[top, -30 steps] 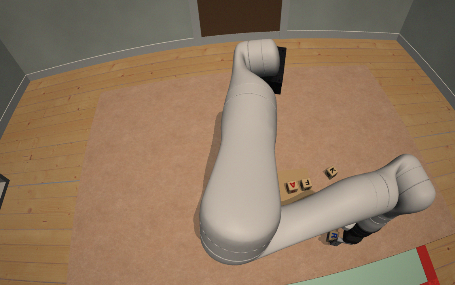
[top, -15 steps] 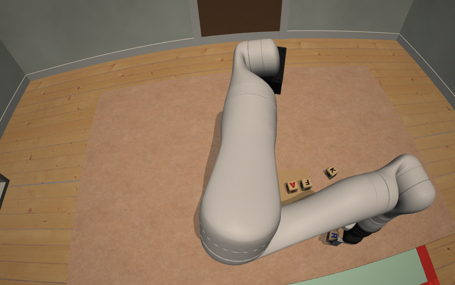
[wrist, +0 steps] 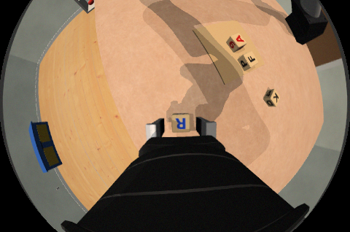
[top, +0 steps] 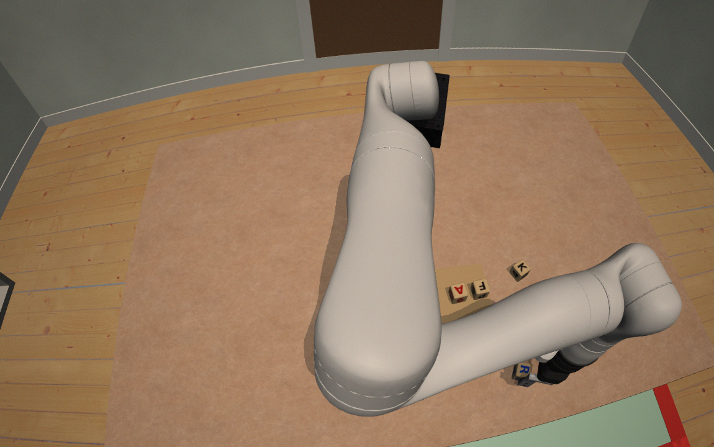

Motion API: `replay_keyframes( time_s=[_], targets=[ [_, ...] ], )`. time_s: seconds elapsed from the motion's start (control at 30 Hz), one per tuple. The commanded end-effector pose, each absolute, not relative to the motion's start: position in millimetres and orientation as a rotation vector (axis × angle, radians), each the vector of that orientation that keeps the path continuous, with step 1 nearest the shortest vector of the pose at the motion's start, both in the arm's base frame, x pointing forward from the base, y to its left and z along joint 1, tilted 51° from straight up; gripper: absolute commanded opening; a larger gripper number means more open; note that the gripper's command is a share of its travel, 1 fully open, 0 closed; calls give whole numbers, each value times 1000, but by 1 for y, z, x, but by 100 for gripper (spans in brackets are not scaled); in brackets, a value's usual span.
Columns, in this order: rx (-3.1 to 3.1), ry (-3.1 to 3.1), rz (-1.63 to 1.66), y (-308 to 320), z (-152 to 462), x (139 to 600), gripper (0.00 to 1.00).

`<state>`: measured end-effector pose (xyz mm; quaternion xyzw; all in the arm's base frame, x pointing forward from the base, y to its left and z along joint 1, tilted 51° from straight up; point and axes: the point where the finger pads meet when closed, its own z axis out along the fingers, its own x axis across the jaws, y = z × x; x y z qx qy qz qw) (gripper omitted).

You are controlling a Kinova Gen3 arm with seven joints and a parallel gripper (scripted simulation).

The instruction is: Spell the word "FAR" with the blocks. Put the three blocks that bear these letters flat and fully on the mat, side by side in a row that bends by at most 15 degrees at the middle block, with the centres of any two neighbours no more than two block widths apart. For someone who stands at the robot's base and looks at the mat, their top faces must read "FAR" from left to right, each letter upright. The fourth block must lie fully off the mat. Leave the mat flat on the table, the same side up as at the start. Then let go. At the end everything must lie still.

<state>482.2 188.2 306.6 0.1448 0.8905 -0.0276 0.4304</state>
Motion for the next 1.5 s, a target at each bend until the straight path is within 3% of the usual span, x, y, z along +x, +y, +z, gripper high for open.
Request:
replay_keyframes(
  time_s=[0.0,1.47],
  targets=[
    [361,2223,-69,188,304,485,100],
    [361,2223,-69,183,285,507,100]
  ],
)
